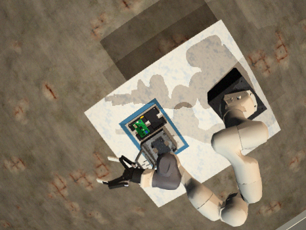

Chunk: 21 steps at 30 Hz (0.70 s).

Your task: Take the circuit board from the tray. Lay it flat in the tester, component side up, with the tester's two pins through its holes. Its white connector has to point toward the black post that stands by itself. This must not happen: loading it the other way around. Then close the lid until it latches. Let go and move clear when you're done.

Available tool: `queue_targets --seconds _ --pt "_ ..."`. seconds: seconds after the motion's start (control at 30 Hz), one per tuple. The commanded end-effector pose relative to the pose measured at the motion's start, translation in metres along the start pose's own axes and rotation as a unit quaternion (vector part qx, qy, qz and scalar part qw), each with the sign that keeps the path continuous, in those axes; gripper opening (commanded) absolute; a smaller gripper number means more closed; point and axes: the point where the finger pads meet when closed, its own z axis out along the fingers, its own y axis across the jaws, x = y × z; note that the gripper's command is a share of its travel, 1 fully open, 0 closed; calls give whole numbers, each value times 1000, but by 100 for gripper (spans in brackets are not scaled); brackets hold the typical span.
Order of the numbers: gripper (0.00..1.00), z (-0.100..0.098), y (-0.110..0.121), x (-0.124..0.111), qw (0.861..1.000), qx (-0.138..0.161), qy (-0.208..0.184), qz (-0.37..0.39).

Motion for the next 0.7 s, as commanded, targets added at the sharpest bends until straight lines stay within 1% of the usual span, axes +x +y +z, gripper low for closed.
queue_targets --seconds 0.0,0.13,0.17,0.63,0.67 --pt "100 1 0 3 1000 -3 5 9" --pt "100 1 0 3 1000 -3 5 9" --pt "100 -5 -29 7 998 5 13 63" --pt "100 -5 -29 7 998 5 13 63" --pt "100 -12 -57 12 992 12 20 122"
